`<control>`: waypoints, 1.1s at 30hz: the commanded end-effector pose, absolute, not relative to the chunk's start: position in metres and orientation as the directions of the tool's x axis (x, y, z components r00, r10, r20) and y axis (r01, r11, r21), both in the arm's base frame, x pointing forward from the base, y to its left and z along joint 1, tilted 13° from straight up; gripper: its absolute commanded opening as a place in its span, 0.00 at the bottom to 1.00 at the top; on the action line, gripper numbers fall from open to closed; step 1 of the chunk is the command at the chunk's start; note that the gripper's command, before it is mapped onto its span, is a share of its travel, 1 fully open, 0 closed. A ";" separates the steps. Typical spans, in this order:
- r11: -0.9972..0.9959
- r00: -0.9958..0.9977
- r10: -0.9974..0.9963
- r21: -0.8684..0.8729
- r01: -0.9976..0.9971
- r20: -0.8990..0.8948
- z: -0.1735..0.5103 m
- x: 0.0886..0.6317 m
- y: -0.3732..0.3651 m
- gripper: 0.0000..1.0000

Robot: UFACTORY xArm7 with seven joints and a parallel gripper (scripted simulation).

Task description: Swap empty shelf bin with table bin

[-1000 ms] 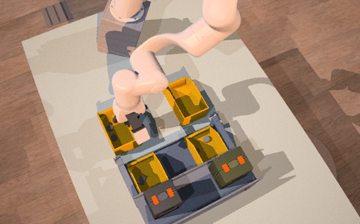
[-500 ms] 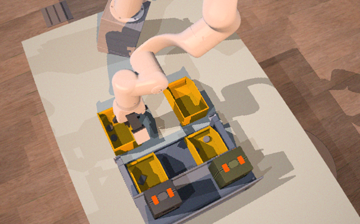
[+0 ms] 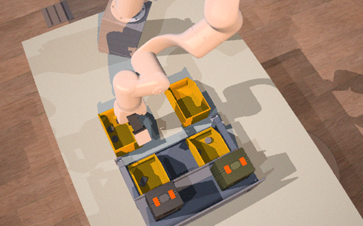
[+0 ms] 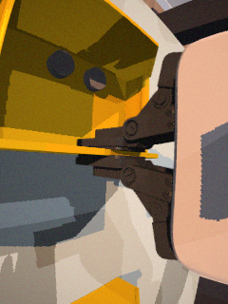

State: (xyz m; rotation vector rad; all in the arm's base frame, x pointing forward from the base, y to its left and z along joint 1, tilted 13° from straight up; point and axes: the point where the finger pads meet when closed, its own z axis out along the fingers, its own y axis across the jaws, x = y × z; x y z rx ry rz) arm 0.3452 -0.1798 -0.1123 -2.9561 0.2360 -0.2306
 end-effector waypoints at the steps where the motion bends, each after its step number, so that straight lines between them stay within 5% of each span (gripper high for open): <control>1: -0.974 0.975 -0.171 -0.176 -0.145 0.142 -0.111 0.346 -0.181 0.00; 33: -0.974 0.975 -0.171 -0.176 -0.145 0.142 -0.084 0.341 -0.185 0.00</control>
